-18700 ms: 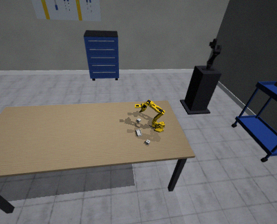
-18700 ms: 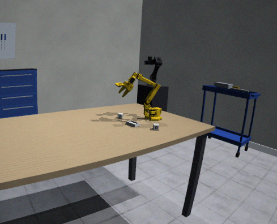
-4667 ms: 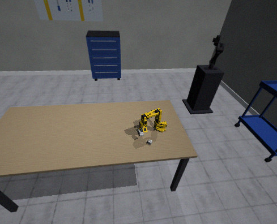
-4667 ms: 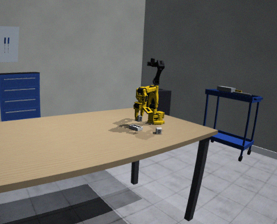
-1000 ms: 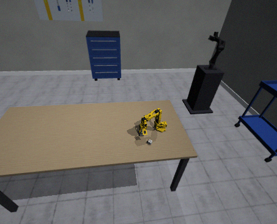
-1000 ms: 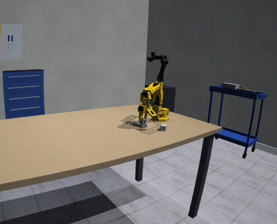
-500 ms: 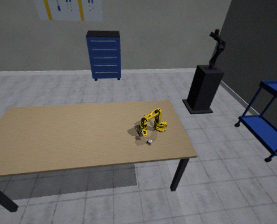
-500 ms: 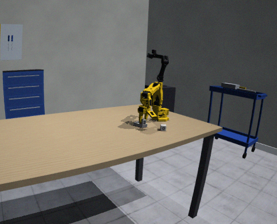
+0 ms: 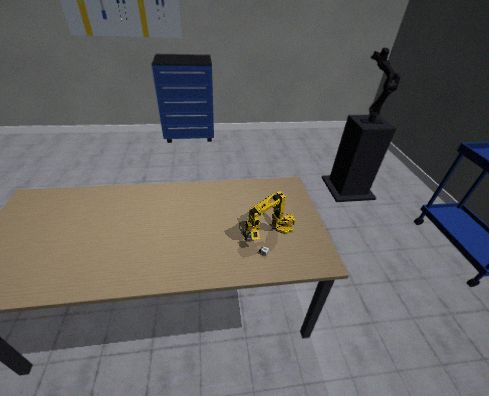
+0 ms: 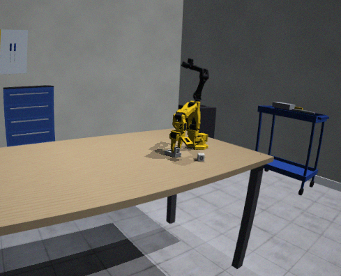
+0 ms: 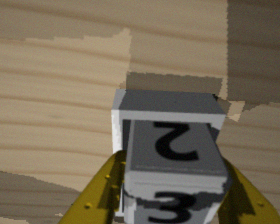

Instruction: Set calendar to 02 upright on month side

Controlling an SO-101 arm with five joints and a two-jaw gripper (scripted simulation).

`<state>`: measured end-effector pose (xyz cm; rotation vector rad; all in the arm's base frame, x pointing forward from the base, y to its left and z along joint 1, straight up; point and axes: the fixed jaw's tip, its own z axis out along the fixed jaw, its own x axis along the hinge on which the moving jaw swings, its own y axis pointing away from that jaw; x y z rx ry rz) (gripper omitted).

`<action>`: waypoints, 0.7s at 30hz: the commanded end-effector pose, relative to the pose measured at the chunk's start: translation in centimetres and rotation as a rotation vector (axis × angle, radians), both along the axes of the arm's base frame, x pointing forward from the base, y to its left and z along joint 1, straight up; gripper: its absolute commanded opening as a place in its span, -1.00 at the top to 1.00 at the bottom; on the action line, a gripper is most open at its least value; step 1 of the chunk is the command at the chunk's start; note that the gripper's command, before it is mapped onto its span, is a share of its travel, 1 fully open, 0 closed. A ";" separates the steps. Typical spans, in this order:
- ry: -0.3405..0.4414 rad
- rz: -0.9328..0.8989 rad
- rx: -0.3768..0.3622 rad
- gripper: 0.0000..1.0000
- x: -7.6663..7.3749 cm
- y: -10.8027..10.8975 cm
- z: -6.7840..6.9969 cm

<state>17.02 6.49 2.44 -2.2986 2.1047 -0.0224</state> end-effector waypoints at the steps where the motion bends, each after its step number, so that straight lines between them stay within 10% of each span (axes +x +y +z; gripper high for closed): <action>1: -0.020 0.001 0.010 1.00 0.2 0.3 0.2; 21: -0.020 0.001 0.010 0.66 0.2 0.3 0.2</action>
